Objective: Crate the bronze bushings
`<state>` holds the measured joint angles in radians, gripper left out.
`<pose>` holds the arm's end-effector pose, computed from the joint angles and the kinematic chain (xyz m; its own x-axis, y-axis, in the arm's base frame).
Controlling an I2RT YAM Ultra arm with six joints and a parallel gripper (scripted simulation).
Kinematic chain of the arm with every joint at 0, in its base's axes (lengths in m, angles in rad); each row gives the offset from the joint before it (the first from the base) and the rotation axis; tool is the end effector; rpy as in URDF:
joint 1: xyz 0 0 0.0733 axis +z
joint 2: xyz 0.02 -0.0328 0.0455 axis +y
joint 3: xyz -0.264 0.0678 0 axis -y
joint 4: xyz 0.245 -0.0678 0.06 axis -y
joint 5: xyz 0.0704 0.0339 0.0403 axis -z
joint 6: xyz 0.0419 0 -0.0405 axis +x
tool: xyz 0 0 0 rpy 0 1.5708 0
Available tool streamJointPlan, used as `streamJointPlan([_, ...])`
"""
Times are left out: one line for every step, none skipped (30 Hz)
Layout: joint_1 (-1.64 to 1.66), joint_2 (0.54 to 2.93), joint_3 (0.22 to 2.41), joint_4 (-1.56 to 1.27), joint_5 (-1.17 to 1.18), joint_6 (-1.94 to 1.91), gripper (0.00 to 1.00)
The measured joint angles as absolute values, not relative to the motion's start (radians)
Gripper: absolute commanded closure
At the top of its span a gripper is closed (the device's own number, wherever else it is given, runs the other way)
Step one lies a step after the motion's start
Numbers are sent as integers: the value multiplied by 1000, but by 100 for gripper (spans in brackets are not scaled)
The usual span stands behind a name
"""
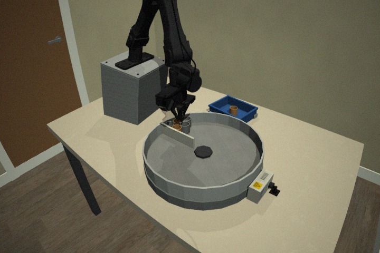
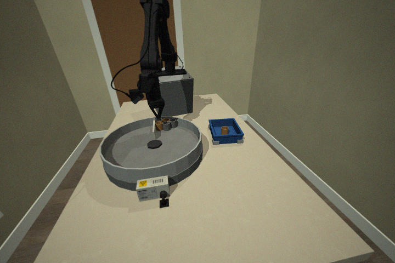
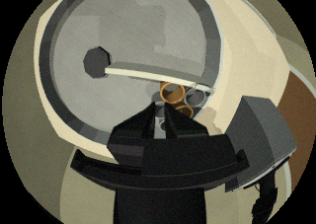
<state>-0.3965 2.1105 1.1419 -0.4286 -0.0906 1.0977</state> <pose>0.3368 -0.1357 0.0669 -0.0844 0.9964 0.0006 0.9774 0.0827 0.1944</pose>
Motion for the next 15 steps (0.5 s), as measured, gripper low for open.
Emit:
streamJointPlan([-397,2111,1142,-429,-91,1098,87])
streamJointPlan([-397,2111,1142,-429,-91,1098,87])
streamJointPlan([-397,2111,1142,-429,-91,1098,87])
streamJointPlan([-397,2111,1142,-429,-91,1098,87])
streamJointPlan([-397,2111,1142,-429,-91,1098,87])
streamJointPlan([-397,2111,1142,-429,-91,1098,87])
streamJointPlan([-397,2111,1142,-429,-91,1098,87])
streamJointPlan([-397,2111,1142,-429,-91,1098,87])
streamJointPlan([-397,2110,1140,-426,-91,1098,87])
streamJointPlan([-397,2108,1137,-424,-91,1098,87])
streamJointPlan([-397,2105,1132,-424,-91,1097,87])
streamJointPlan([-397,2103,1127,-424,-91,1097,87])
streamJointPlan([-397,2101,1122,-423,-91,1096,87])
streamJointPlan([-398,2099,1118,-422,-91,1096,87])
streamJointPlan([-399,2097,1115,-421,-91,1095,87])
